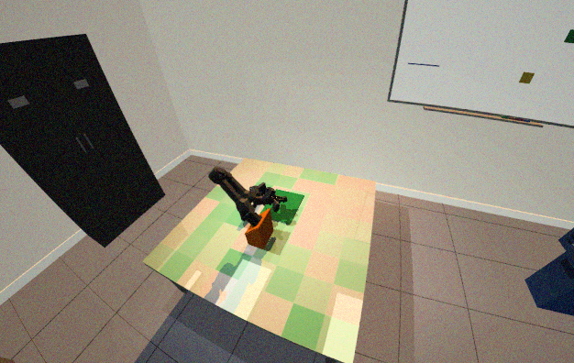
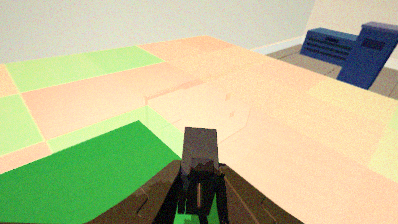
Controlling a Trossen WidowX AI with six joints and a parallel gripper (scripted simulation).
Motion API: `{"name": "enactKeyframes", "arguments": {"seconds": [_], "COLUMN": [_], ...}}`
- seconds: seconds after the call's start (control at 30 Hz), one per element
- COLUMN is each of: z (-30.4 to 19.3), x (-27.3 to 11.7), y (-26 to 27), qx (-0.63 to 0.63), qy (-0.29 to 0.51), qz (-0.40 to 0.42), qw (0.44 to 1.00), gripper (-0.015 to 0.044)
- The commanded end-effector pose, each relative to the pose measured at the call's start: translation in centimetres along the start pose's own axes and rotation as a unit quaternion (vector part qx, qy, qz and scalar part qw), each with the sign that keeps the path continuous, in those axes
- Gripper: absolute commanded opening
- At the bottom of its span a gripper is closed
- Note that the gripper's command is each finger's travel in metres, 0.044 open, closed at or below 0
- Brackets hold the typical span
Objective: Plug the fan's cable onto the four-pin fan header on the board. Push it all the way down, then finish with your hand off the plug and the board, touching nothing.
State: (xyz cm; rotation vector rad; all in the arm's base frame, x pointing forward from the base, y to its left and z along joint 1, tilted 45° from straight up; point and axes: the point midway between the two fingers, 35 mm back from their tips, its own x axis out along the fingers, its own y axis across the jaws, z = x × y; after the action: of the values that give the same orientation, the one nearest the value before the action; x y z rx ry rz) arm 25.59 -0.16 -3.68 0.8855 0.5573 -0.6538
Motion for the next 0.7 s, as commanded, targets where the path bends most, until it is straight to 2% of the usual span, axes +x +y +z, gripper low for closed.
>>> {"name": "enactKeyframes", "arguments": {"seconds": [0.0,0.67], "z": [0.0,-1.8], "x": [0.0,-0.1], "y": [-0.1,0.0], "qx": [0.0,0.0], "qy": [-0.002,0.001], "qz": [-0.001,0.0], "qw": [1.0,1.0], "gripper": [0.0,0.0]}}
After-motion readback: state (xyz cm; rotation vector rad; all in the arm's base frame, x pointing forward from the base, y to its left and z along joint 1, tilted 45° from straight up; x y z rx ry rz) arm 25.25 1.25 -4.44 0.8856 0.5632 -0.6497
